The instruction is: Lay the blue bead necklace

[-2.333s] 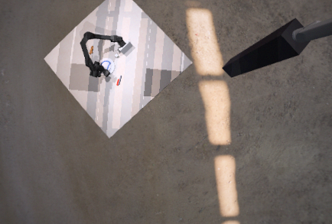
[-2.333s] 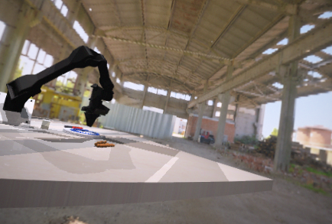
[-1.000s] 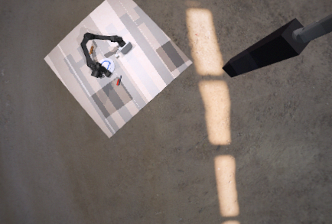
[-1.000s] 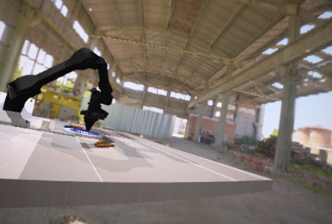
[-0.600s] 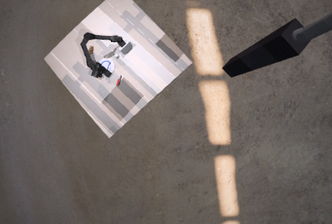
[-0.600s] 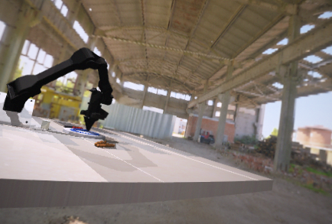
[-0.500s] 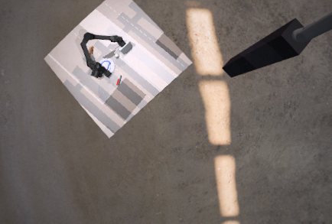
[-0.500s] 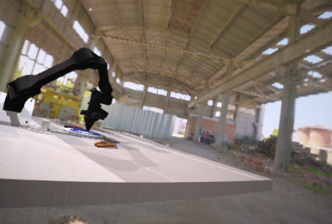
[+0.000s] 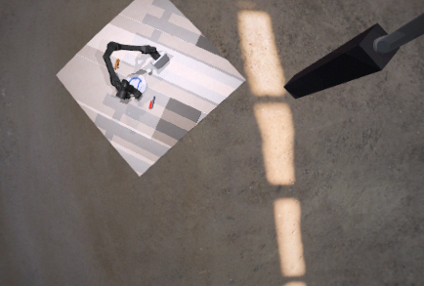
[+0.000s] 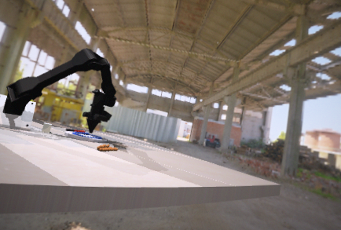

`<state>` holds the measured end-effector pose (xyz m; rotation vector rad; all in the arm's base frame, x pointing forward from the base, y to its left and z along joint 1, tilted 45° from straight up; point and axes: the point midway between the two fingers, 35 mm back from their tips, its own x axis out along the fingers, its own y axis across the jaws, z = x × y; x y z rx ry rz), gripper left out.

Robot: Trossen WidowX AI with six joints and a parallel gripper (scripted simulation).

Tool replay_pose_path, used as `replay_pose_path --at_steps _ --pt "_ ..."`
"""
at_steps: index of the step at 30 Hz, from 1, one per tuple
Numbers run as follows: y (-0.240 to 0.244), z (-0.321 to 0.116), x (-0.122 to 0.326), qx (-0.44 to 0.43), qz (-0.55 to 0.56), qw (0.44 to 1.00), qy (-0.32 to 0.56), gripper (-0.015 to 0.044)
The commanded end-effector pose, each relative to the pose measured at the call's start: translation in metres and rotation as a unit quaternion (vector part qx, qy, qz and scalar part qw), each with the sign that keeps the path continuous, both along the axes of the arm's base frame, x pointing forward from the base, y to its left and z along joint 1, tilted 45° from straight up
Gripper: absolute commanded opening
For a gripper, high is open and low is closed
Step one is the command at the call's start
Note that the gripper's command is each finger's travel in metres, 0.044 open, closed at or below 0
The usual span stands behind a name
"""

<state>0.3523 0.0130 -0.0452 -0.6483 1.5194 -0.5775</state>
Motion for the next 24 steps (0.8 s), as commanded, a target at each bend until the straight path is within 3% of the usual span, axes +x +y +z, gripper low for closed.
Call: replay_pose_path --at_steps 1,4,20,24 --pt "-0.0039 -0.0042 0.0002 -0.002 0.000 1.000 0.000 0.0000" --pt "-0.0053 -0.0057 0.0002 -0.002 0.000 1.000 0.000 0.0000" --pt "0.0009 0.0005 0.0003 -0.002 0.000 1.000 -0.001 0.0420" --pt "0.0013 0.0017 -0.0002 -0.002 0.000 1.000 0.000 0.0440"
